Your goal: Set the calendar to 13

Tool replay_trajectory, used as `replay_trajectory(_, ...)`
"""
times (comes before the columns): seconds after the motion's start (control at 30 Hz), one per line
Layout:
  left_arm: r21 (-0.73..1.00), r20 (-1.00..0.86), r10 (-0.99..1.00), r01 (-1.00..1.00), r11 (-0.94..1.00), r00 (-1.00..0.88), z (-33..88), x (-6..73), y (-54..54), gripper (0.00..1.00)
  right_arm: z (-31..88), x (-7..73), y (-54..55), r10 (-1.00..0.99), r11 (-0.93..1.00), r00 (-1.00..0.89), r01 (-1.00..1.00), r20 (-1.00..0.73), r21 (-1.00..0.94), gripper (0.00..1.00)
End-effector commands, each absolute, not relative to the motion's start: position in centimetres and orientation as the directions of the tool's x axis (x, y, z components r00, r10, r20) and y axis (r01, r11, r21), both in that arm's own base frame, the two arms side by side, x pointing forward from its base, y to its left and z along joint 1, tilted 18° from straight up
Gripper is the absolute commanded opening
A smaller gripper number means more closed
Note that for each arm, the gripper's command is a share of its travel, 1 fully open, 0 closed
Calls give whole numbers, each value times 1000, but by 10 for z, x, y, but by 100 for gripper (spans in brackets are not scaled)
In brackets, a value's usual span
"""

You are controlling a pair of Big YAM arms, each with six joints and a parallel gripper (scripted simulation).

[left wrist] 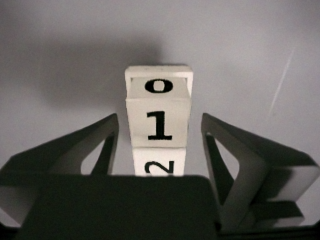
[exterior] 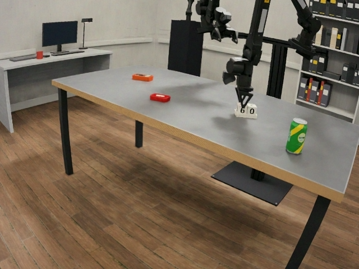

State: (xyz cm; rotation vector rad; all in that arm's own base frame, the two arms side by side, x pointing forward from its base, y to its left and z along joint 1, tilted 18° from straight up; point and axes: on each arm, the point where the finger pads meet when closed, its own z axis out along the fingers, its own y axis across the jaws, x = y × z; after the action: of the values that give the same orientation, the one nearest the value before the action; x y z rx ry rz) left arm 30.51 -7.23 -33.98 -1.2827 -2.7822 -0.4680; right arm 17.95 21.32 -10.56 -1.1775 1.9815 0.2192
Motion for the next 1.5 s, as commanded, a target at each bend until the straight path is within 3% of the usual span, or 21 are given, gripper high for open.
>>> replay_trajectory(0.0, 245, 179, 731, 750, 615, -658, -354, 299, -62, 69, -103, 178, 213, -653, 555, -245, -799, -716, -232, 100)
replay_trajectory(0.6, 244, 181, 729, 749, 617, -660, -364, 299, -59, 69, -103, 178, 213, -653, 555, -245, -799, -716, -232, 100)
replay_trajectory(0.63, 244, 181, 729, 749, 617, -660, -364, 299, -59, 60, -103, 178, 213, -653, 555, -245, -799, -716, -232, 100)
replay_trajectory(0.87, 249, 172, 735, 750, 612, -656, -358, 303, -65, 56, -103, 178, 213, -653, 555, -245, -799, -716, -232, 100)
replay_trajectory(1.27, 249, 172, 735, 750, 612, -656, -358, 304, -66, 39, -103, 178, 213, -653, 555, -245, -799, -716, -232, 100)
replay_trajectory(1.3, 249, 172, 735, 750, 612, -656, -358, 304, -66, 28, -103, 178, 213, -653, 555, -245, -799, -716, -232, 100)
replay_trajectory(1.37, 249, 172, 735, 750, 612, -656, -358, 304, -66, 28, -103, 178, 213, -653, 555, -245, -799, -716, -232, 100)
replay_trajectory(1.43, 237, 195, 727, 751, 617, -659, -364, 298, -58, 5, -103, 178, 213, -653, 555, -245, -799, -716, -232, 100)
replay_trajectory(1.47, 239, 191, 727, 750, 617, -660, -364, 299, -59, 0, -103, 178, 213, -653, 555, -245, -799, -716, -232, 100)
